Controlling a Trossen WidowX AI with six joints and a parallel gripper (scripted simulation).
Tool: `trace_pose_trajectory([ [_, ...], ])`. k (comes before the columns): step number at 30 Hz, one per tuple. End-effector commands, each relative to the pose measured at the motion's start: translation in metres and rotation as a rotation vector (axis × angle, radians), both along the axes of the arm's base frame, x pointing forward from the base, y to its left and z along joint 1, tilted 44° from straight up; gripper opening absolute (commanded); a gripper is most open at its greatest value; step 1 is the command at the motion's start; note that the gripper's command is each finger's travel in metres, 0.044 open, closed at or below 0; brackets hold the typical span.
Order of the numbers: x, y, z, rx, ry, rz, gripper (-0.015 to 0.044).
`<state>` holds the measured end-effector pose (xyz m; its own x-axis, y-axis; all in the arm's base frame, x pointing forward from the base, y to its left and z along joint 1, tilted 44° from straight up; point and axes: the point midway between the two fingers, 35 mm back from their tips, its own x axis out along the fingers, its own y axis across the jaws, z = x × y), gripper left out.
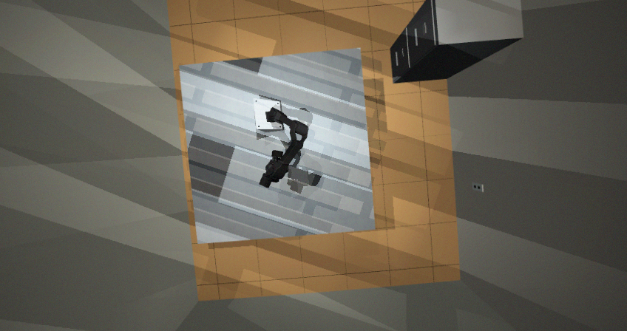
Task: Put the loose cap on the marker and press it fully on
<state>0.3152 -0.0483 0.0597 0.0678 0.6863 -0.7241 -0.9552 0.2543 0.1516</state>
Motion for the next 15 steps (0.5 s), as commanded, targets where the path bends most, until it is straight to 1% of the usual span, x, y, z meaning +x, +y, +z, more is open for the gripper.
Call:
trace_pose_trajectory([
  [1, -0.001, 0.004, -0.001, 0.005, 0.0, -0.003, 0.0],
  [15, 0.002, 0.018, -0.016, 0.005, -0.001, -0.004, 0.0],
])
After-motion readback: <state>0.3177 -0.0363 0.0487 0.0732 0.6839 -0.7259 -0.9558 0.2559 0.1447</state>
